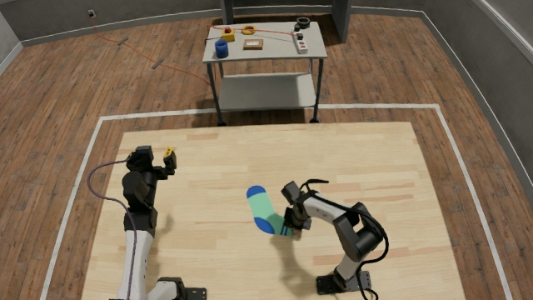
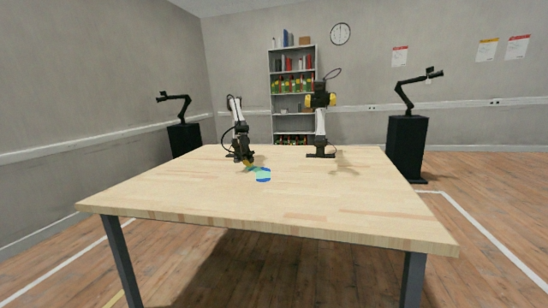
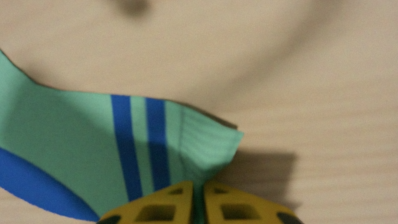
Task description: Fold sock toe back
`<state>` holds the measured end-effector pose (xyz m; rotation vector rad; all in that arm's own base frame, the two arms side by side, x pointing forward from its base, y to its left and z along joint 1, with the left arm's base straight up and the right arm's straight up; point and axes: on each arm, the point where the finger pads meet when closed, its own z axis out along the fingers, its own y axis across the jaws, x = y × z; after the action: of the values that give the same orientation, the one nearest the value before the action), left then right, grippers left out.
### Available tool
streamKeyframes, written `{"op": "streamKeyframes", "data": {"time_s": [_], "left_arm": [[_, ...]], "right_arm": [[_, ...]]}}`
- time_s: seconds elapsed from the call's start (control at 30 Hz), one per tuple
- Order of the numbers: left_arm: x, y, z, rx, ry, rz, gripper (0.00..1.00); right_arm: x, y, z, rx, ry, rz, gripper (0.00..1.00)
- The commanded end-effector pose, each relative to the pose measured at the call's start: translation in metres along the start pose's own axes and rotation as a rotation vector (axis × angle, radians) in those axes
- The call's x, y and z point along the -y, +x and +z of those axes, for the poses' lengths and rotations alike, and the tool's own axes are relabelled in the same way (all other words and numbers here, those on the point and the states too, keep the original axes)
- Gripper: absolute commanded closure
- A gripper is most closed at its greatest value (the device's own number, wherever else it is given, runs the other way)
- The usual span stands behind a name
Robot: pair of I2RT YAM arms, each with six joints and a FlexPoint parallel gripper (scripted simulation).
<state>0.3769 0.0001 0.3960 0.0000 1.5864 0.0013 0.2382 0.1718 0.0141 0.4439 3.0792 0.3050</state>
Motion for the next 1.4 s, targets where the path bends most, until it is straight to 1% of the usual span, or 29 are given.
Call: {"op": "streamKeyframes", "data": {"time_s": [0.0,0.2,0.27,0.37,0.4,0.43,0.53,0.57,0.9,1.37], "left_arm": [[0.0,-0.006,-0.002,0.016,0.001,-0.001,0.0],[0.0,-0.006,-0.002,0.016,0.001,-0.001,0.0],[0.0,-0.006,-0.002,0.016,0.001,-0.001,0.0],[0.0,-0.006,-0.002,0.016,0.001,-0.001,0.0],[0.0,-0.006,-0.002,0.016,0.001,-0.001,0.0],[0.0,-0.006,-0.002,0.016,0.001,-0.001,0.0],[0.0,-0.006,-0.002,0.016,0.001,-0.001,0.0],[0.0,-0.006,-0.002,0.016,0.001,-0.001,0.0],[0.0,-0.006,-0.002,0.016,0.001,-0.001,0.0],[0.0,-0.006,-0.002,0.016,0.001,-0.001,0.0]], "right_arm": [[-0.009,-0.005,-0.023,0.014,-0.03,0.011,0.95],[-0.009,-0.009,-0.037,0.03,-0.016,0.016,0.95],[-0.001,0.0,-0.019,-0.008,0.009,0.002,0.95],[-0.002,-0.001,-0.024,-0.001,-0.002,-0.003,0.95],[0.006,0.002,-0.018,-0.015,0.016,0.007,0.95],[0.005,0.004,-0.018,-0.016,0.016,0.002,0.95],[0.005,0.003,-0.018,-0.016,0.016,0.003,0.95],[0.005,0.003,-0.027,0.002,-0.013,-0.004,0.95],[0.018,0.007,-0.028,0.0,-0.006,0.002,0.95],[0.047,0.018,-0.033,-0.004,-0.008,-0.008,0.95]]}}
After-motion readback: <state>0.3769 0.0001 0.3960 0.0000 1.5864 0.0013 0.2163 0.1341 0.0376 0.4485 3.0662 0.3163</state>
